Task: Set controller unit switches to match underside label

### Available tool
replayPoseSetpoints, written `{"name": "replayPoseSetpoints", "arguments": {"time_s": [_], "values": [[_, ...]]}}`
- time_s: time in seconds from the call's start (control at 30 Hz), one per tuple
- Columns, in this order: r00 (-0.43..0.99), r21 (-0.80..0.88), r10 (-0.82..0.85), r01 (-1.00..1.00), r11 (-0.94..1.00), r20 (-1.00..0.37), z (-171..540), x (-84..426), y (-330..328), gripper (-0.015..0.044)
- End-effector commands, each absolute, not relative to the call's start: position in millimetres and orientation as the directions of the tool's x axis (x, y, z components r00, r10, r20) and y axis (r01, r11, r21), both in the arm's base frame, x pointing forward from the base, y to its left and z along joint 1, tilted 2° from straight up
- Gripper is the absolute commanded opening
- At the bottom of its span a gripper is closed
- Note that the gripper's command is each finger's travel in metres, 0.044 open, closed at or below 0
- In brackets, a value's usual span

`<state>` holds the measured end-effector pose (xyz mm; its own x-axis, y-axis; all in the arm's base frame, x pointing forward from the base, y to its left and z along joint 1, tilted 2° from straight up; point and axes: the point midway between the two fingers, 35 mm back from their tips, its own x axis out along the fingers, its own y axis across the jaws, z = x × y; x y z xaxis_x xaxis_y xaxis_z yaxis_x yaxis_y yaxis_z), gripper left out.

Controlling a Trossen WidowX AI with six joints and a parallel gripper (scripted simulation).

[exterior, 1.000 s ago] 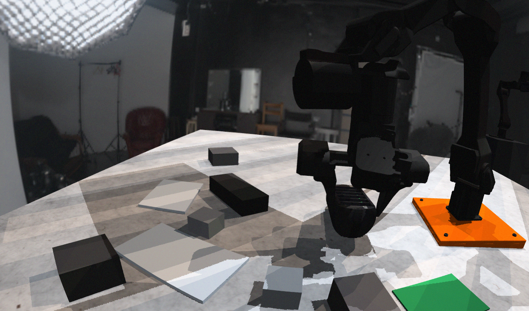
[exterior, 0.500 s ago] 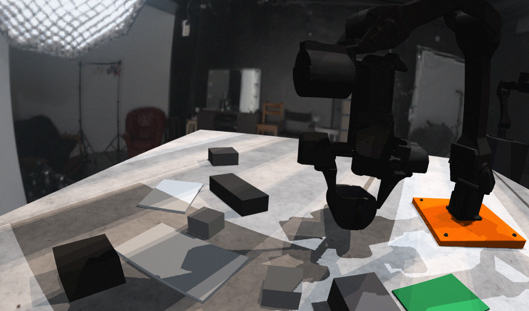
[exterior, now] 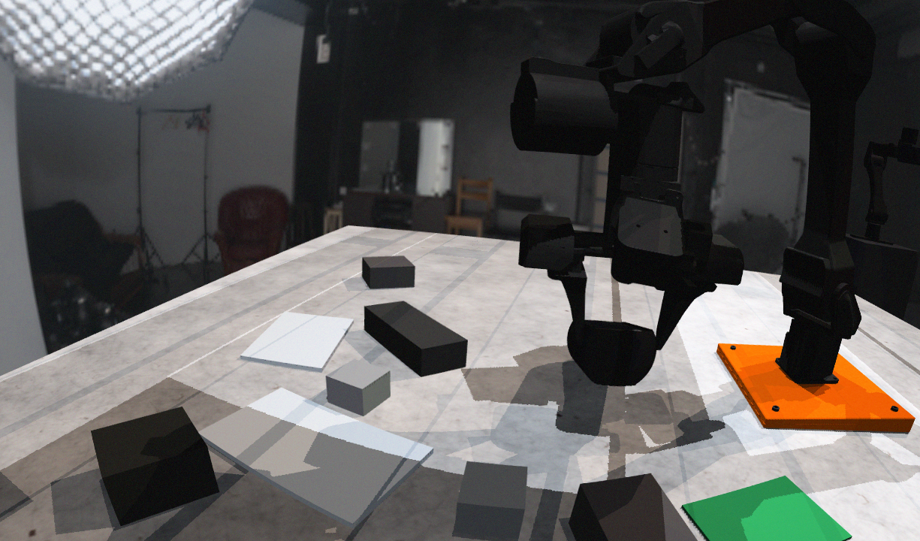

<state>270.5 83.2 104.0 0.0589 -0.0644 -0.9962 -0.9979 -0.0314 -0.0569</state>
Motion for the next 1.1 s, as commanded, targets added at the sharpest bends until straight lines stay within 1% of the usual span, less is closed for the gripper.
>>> {"name": "replayPoseSetpoints", "arguments": {"time_s": [0.0,1.07], "values": [[0.068,-0.066,-0.057,-0.997,-0.035,-0.996,109.5,271.0,80.4,0.0336],[0.066,-0.067,0.005,-0.997,-0.035,-0.998,127.7,270.6,60.8,0.0336]]}}
